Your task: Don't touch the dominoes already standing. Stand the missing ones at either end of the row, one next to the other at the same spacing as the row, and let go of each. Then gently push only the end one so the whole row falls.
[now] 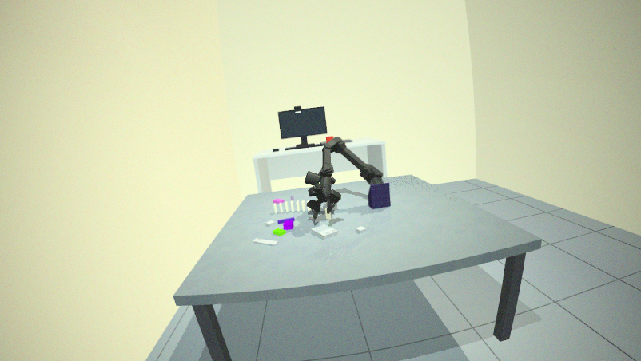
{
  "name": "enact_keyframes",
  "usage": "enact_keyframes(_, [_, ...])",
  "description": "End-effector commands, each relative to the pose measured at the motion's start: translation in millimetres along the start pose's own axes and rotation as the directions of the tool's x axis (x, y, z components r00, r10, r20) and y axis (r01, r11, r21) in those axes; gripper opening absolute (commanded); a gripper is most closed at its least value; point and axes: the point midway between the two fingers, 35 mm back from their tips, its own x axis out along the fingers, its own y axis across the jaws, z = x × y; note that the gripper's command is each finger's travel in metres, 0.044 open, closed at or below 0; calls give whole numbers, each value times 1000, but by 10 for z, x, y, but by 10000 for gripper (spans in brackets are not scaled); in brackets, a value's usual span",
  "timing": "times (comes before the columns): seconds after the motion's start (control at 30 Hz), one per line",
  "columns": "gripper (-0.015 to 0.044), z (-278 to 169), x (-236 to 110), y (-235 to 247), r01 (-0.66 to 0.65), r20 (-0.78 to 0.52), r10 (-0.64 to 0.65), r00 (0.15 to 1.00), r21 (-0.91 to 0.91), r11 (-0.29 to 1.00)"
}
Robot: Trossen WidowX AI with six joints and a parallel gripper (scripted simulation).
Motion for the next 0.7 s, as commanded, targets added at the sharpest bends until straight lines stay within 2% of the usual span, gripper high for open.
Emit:
enact_keyframes(0.0, [440, -56, -393, 30, 221, -431, -207, 878, -19, 975])
enact_keyframes(0.2, [440, -31, -698, 1, 319, -531, -324, 783, -104, 942])
enact_keyframes(0.4, [440, -90, -1030, -27, 356, -616, -412, 671, -220, 908])
enact_keyframes(0.67, [440, -95, -1051, -27, 357, -621, -417, 664, -227, 906])
